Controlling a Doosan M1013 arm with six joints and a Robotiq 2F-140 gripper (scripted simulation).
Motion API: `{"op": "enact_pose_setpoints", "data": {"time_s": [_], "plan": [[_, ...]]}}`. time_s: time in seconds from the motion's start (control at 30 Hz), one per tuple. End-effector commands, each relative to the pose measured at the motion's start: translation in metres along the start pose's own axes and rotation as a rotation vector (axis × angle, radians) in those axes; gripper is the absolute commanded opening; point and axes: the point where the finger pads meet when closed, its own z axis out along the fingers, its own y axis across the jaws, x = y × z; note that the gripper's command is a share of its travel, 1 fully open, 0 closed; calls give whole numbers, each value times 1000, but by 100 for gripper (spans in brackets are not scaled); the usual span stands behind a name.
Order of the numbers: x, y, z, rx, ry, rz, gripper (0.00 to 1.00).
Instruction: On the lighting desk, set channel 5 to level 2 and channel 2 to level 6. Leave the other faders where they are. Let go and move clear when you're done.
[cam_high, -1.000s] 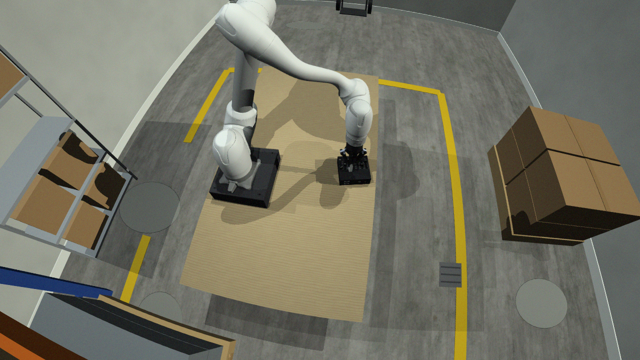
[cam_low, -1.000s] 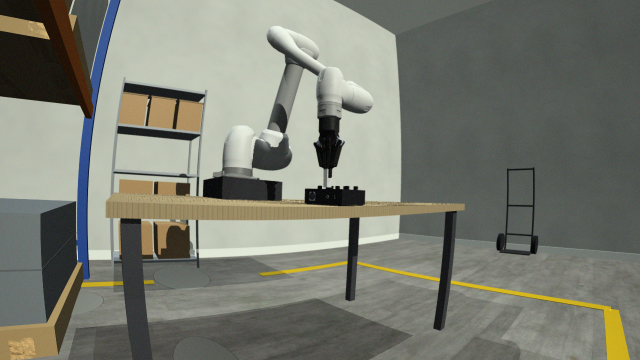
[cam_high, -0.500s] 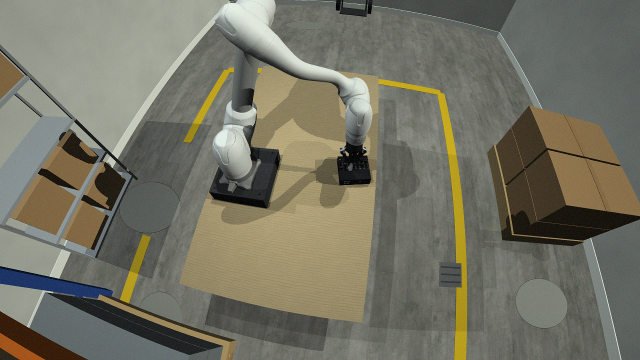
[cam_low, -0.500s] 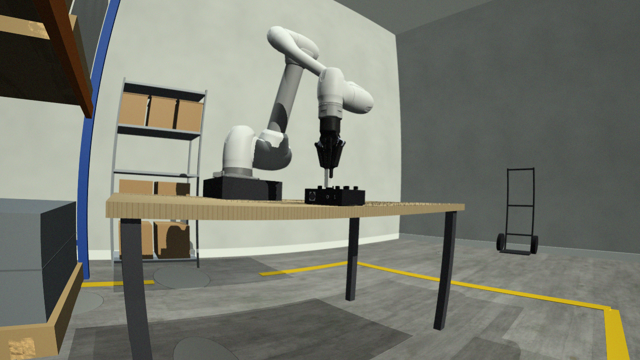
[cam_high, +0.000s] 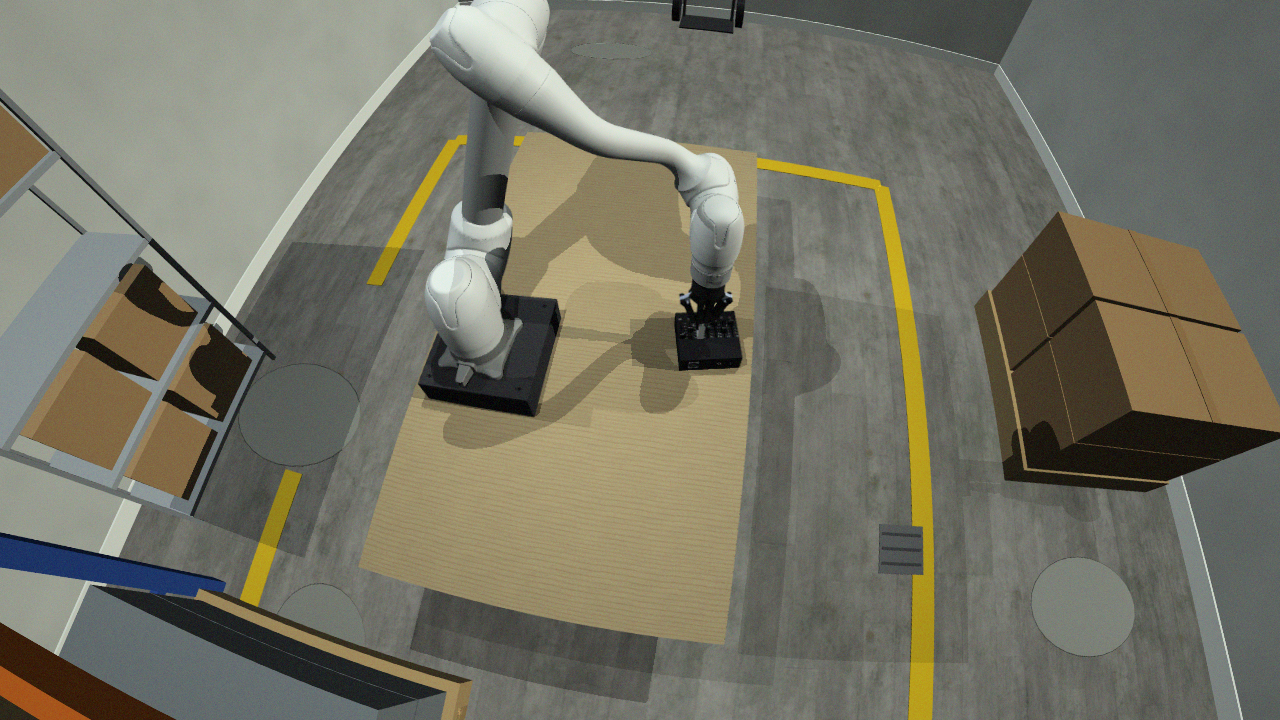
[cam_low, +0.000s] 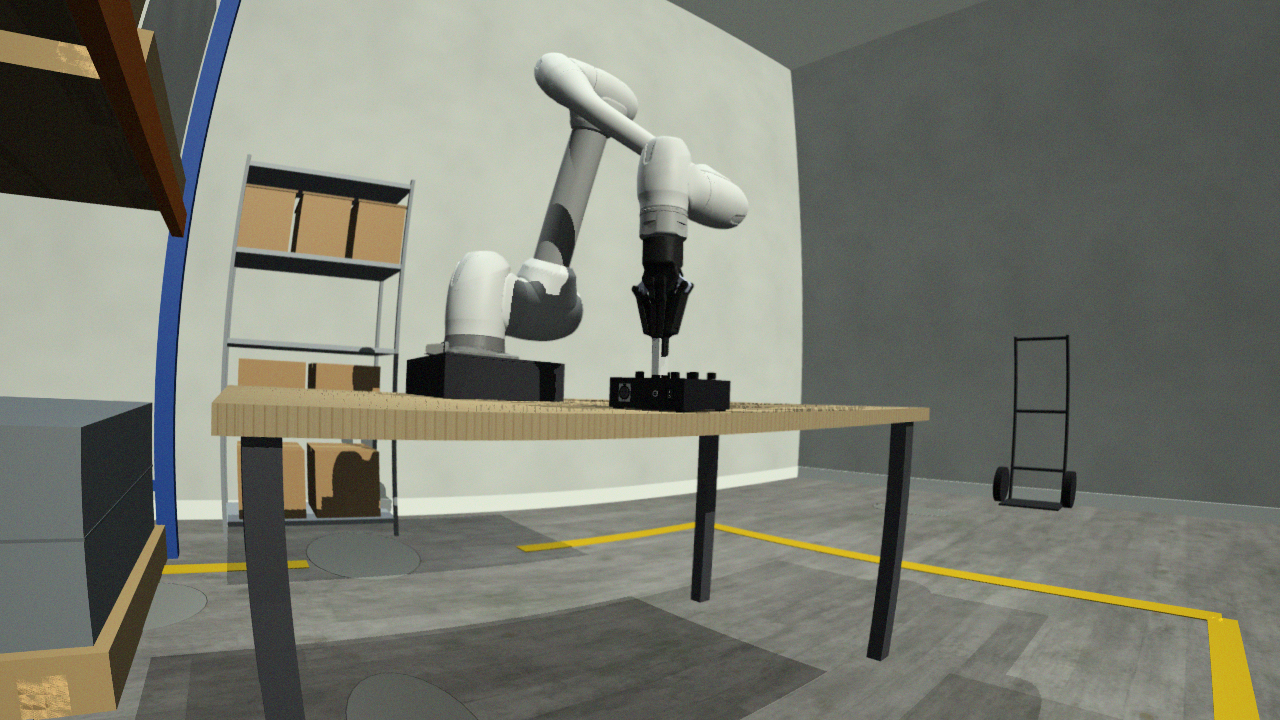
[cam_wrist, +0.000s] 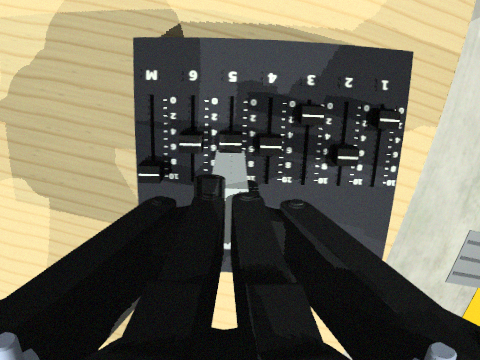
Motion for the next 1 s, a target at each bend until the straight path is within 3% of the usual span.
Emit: {"op": "enact_pose_setpoints", "data": {"time_s": [0.0, 0.97], "plan": [[1, 0, 0, 0, 0, 0, 10], [12, 0, 0, 0, 0, 0, 10]]}}
